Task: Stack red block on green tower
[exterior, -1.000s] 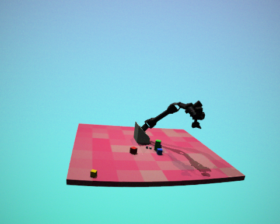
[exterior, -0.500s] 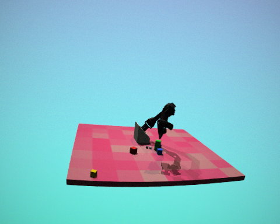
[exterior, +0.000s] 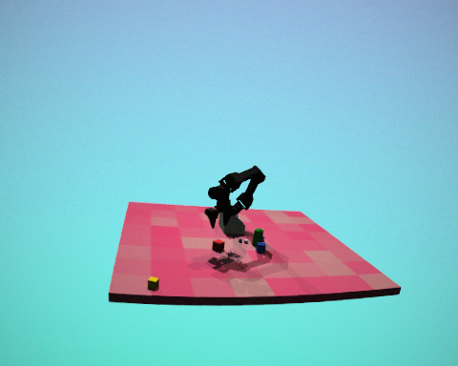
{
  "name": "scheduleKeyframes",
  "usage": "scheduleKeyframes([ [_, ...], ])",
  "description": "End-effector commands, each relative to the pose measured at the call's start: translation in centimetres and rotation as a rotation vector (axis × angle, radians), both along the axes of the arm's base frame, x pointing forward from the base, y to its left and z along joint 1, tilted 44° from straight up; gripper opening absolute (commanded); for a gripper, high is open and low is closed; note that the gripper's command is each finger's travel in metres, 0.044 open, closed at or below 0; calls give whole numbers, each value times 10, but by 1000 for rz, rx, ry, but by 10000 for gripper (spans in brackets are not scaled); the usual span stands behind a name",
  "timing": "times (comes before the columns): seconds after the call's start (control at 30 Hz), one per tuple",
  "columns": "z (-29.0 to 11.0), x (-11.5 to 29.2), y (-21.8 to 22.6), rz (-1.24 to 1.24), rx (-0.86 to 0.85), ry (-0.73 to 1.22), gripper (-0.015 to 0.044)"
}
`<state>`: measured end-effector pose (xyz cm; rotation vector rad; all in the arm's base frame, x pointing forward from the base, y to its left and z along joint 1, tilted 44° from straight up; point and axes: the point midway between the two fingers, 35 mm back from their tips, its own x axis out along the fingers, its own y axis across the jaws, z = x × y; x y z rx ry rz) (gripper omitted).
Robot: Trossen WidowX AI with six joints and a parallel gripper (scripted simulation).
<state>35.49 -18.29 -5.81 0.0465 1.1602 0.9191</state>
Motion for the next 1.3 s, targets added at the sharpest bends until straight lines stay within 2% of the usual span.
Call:
scheduleKeyframes([
  [0.0, -2, -6, 8, 14, 45, 12, 440],
  [0.23, -3, -5, 10, 14, 45, 12, 440],
  [0.53, -43, 0, 48, 14, 47, 11, 440],
  [1.27, -63, 4, 67, 14, 48, 10, 440],
])
